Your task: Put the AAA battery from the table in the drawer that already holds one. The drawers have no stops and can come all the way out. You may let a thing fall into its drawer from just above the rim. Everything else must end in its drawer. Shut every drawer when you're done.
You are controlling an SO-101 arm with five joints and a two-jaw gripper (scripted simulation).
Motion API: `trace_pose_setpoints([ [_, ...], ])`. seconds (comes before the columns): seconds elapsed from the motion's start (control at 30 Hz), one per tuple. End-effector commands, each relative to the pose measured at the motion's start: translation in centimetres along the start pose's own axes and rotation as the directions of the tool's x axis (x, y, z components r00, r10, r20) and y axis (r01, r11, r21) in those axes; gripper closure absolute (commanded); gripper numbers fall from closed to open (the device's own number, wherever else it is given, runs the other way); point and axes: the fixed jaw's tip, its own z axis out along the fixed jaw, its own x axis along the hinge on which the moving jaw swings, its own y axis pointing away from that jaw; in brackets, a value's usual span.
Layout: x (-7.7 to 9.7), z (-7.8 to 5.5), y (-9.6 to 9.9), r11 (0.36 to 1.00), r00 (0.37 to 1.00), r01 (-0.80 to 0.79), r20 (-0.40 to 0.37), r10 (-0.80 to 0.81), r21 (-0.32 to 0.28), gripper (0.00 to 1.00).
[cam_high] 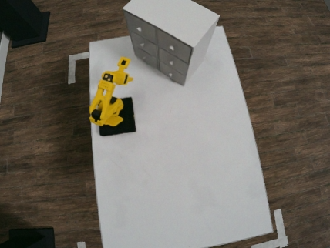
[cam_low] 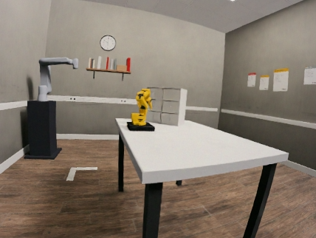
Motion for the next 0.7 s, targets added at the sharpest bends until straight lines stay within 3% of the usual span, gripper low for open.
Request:
trace_pose_setpoints([
  [0.0, 0.0, -0.4, -0.1, 1.0, 1.0, 0.004, 0.008, -0.004, 0.004, 0.79],
  [0.43, 0.0, -0.4, -0.1, 1.0, 1.0, 0.004, 0.008, -0.004, 0.004, 0.79],
  [0.67, 1.5, 0.0, -2.3, 0.988, 0.961, -0.134, -0.234, 0.147, 0.071, 0.74],
])
